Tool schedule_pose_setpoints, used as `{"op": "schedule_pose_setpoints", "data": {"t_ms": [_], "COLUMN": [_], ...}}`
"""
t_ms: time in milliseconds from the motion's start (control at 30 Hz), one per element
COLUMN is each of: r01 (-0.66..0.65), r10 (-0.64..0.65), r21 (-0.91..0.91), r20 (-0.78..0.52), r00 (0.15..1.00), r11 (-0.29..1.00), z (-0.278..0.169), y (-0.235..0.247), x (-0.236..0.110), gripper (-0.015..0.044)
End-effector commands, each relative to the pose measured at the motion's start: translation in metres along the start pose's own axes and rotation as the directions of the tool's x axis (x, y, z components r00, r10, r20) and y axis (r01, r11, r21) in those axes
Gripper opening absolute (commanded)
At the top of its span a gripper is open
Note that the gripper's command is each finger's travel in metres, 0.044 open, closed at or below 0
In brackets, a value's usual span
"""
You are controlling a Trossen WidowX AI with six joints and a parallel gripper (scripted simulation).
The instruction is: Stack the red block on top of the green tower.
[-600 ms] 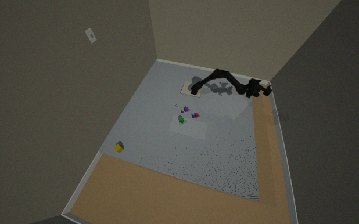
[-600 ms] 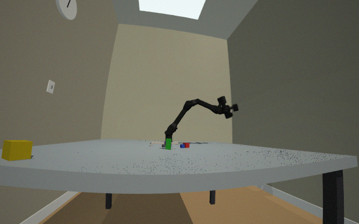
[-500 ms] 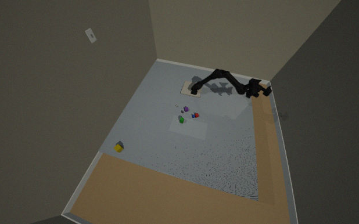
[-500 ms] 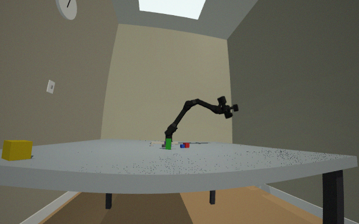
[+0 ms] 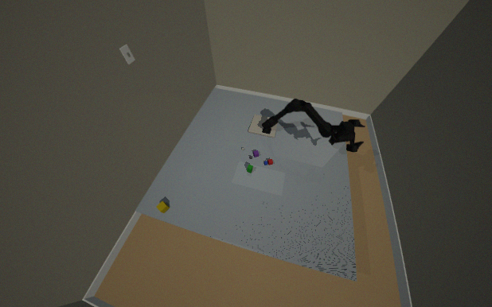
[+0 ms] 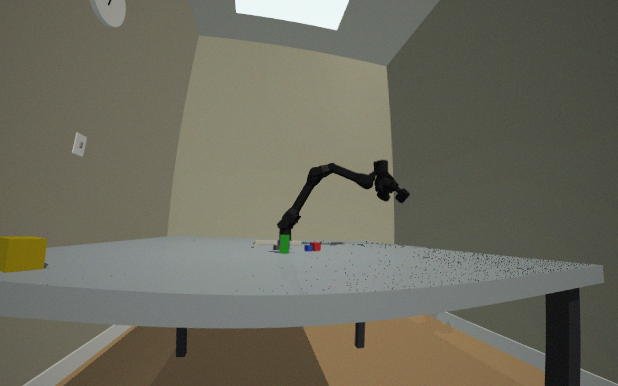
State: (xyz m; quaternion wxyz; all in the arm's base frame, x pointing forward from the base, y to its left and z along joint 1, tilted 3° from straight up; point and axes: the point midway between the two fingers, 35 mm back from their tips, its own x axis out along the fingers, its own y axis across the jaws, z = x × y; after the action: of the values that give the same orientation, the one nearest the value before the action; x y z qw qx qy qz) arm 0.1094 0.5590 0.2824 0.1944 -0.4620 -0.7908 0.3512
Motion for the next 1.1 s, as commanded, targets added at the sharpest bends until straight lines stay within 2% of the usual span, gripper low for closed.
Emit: {"op": "schedule_pose_setpoints", "data": {"t_ms": [0,233,367,533,700,867,1067], "r01": [-0.077,-0.161,-0.149,-0.066,0.085,0.199,0.456], "r10": [0.085,0.260,0.358,0.474,0.581,0.651,0.755], "r21": [0.225,0.643,0.824,0.965,0.996,0.964,0.791], "r20": [-0.028,-0.061,-0.068,-0.065,-0.047,-0.037,0.012], "r00": [0.996,0.964,0.931,0.878,0.812,0.758,0.655], "r11": [0.971,0.749,0.547,0.255,-0.037,-0.176,-0.408], "z": [-0.007,-0.016,-0.017,-0.016,-0.012,-0.006,0.008], "y": [0.017,0.055,0.076,0.099,0.119,0.131,0.148], "x": [-0.017,-0.056,-0.080,-0.113,-0.148,-0.173,-0.218], "gripper": [0.0440,0.0440,0.0440,0.0440,0.0440,0.0440,0.0440]}}
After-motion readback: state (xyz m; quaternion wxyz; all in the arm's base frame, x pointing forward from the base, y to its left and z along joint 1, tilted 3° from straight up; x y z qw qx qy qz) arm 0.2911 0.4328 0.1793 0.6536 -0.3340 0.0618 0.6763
